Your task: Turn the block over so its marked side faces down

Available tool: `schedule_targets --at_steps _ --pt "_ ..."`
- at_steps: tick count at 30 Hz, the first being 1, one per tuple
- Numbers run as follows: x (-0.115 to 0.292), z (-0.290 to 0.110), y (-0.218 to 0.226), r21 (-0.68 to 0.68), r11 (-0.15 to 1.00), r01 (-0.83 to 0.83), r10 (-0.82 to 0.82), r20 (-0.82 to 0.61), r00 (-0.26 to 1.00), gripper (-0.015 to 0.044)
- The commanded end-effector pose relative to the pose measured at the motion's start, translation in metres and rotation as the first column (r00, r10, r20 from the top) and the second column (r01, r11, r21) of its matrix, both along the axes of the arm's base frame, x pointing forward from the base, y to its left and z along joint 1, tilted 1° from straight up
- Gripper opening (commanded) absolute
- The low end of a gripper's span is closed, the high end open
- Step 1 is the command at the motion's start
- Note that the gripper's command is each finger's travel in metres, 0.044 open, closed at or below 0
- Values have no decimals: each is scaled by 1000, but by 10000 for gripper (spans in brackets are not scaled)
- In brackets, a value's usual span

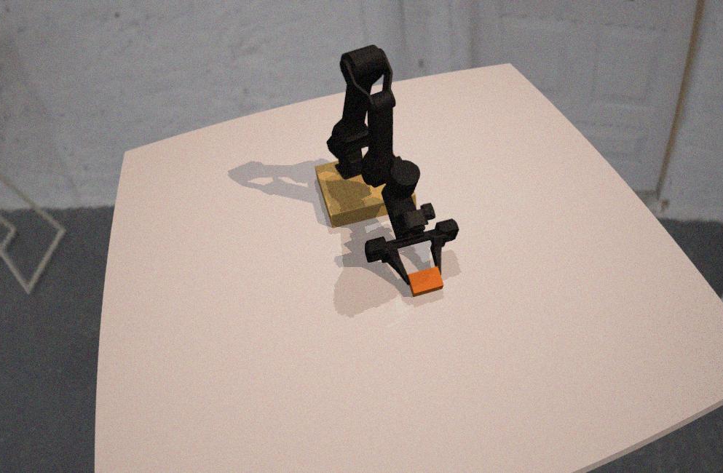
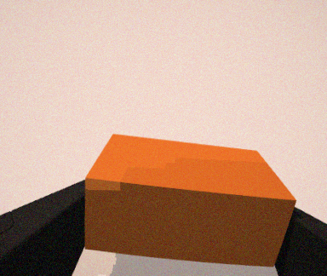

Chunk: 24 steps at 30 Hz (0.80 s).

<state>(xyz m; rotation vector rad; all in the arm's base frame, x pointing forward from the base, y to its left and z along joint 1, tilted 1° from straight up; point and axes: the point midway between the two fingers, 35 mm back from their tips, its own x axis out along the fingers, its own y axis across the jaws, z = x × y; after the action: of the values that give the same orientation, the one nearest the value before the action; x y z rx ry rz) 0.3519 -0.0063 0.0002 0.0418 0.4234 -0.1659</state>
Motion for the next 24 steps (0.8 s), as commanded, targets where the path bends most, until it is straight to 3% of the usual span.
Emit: schedule_targets --at_steps 1,21,24 --pt "-10 1 -1 -12 1000 5 -5 42 999 0" --pt "-11 5 -1 -16 1000 6 -5 68 998 0" --pt "-11 5 -1 -16 1000 6 -5 68 998 79"
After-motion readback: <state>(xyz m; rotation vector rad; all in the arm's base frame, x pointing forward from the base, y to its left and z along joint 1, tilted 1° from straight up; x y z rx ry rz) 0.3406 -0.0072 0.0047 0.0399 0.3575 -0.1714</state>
